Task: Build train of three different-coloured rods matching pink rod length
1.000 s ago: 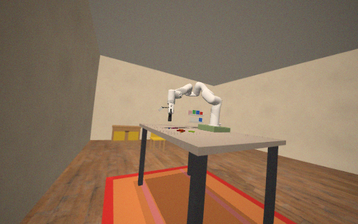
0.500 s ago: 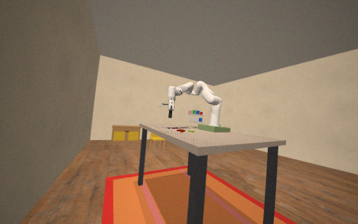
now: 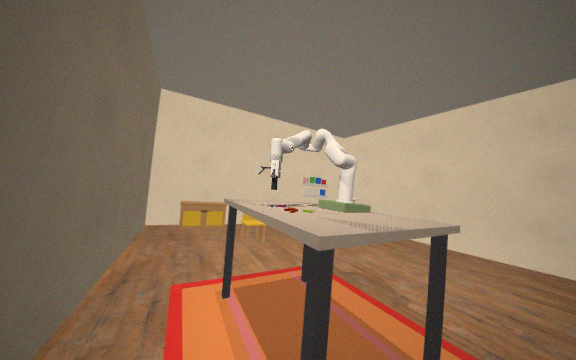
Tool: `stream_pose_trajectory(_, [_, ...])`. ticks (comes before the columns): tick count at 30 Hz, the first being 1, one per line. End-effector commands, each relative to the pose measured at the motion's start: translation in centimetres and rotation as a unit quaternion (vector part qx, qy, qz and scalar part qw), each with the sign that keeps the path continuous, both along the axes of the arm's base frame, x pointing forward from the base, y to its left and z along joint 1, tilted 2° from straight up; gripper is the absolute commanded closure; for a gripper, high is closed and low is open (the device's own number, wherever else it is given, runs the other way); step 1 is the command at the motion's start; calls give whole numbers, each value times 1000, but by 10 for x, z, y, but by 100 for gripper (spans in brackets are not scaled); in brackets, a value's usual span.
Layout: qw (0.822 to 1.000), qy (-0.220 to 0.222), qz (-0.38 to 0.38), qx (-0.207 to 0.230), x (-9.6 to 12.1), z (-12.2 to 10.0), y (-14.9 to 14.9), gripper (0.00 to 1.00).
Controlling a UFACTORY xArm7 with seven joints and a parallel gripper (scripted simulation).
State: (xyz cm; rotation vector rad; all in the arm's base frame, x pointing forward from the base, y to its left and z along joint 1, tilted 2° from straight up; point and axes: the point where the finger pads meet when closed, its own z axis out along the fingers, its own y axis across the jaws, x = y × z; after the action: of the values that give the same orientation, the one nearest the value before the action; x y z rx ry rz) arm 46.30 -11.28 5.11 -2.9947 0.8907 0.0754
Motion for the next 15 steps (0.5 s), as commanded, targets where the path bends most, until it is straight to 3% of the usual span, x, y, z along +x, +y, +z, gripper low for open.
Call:
stream_pose_trajectory(1, [997, 1, -83, -7, 4, 1, 9, 96])
stream_pose_trajectory(9, [986, 3, -168, -10, 6, 1, 19, 96])
stream_pose_trajectory(15, [962, 6, -272, -15, 10, 2, 30, 96])
